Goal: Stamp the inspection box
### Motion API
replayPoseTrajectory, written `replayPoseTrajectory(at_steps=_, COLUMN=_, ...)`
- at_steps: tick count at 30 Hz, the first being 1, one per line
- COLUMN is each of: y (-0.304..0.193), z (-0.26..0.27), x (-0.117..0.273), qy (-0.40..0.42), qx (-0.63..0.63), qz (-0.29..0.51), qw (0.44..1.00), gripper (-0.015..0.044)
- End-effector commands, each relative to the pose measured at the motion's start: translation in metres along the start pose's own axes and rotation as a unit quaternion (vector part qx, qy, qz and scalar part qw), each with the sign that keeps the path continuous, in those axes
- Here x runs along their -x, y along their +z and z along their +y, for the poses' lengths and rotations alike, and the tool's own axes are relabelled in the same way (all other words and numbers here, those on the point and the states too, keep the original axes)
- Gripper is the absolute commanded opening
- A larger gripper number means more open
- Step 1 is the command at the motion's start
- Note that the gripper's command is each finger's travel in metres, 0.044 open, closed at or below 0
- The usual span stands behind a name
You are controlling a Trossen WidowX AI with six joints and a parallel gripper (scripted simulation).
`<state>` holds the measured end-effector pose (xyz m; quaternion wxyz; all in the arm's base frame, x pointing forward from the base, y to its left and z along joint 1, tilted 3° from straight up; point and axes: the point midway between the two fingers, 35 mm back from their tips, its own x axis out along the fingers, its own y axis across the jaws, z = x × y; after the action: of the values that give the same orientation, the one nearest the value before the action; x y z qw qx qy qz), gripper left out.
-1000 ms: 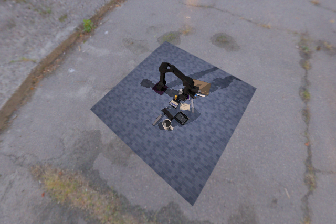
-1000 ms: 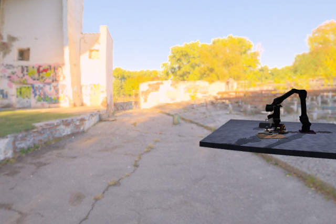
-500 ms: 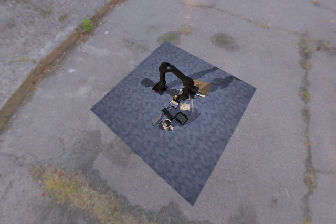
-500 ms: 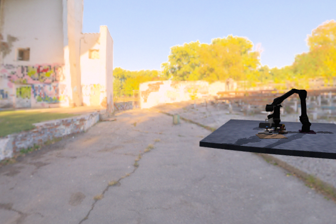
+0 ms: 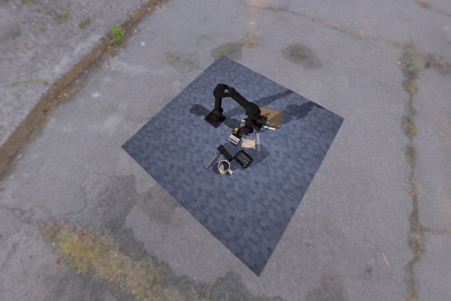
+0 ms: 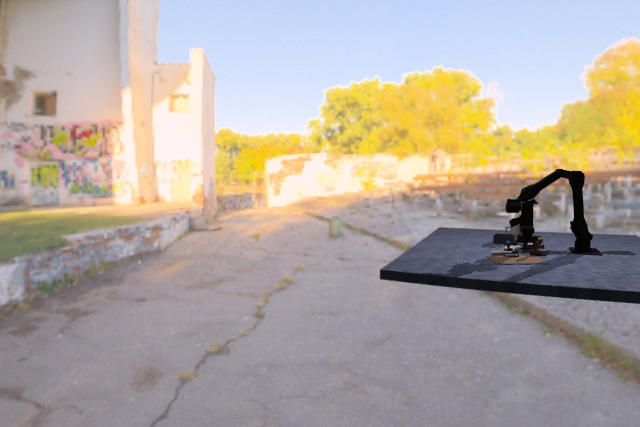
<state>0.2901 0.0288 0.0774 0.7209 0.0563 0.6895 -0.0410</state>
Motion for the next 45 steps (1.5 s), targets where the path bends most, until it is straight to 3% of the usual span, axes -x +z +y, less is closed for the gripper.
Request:
replayPoseTrajectory(at_steps=1, y=0.000, z=-0.001, x=0.001, qy=-0.002, qx=-0.001, qz=0.000, qw=1.000, gripper=0.0000)
replayPoseTrajectory(at_steps=20, y=0.000, z=-0.001, x=0.010, qy=-0.002, qx=-0.001, qz=0.000, qw=1.000, gripper=0.0000)
replayPoseTrajectory(at_steps=45, y=0.001, z=-0.002, x=0.050, qy=-0.003, qx=-0.001, qz=0.000, qw=1.000, gripper=0.0000)
